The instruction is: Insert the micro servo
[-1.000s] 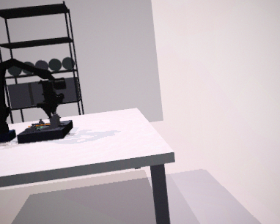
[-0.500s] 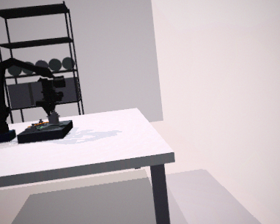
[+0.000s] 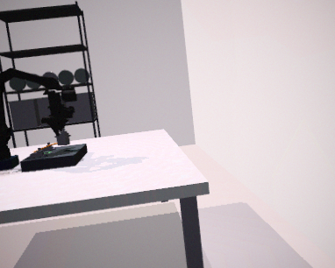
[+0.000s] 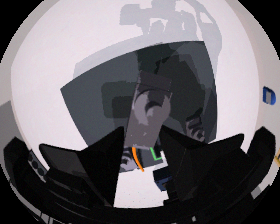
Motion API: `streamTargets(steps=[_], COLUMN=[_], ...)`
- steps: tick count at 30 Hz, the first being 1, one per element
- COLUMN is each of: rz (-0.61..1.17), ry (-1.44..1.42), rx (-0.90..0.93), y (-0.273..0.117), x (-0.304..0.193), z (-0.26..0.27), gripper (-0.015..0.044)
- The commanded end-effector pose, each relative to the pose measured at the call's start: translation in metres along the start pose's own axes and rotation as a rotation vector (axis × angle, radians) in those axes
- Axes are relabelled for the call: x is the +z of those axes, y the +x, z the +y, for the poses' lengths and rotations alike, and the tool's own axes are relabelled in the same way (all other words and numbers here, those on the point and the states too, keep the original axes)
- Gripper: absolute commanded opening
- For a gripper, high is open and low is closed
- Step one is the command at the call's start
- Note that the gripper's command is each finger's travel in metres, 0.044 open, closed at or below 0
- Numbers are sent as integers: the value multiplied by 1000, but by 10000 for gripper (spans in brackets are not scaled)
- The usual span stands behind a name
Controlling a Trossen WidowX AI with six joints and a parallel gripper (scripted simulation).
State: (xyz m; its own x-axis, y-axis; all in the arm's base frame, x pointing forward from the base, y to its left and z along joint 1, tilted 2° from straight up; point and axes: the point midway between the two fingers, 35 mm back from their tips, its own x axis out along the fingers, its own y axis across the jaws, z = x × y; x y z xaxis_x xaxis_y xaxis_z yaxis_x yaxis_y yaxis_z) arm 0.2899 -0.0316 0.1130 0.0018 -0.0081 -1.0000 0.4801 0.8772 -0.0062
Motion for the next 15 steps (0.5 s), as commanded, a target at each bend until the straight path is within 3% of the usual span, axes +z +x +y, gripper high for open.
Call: streamTargets(steps=[1, 15], rz=[-3, -3], ry=[-1, -155], rx=[-1, -2], y=[-1, -1], x=[2, 5], z=[-5, -15], gripper=[0, 0])
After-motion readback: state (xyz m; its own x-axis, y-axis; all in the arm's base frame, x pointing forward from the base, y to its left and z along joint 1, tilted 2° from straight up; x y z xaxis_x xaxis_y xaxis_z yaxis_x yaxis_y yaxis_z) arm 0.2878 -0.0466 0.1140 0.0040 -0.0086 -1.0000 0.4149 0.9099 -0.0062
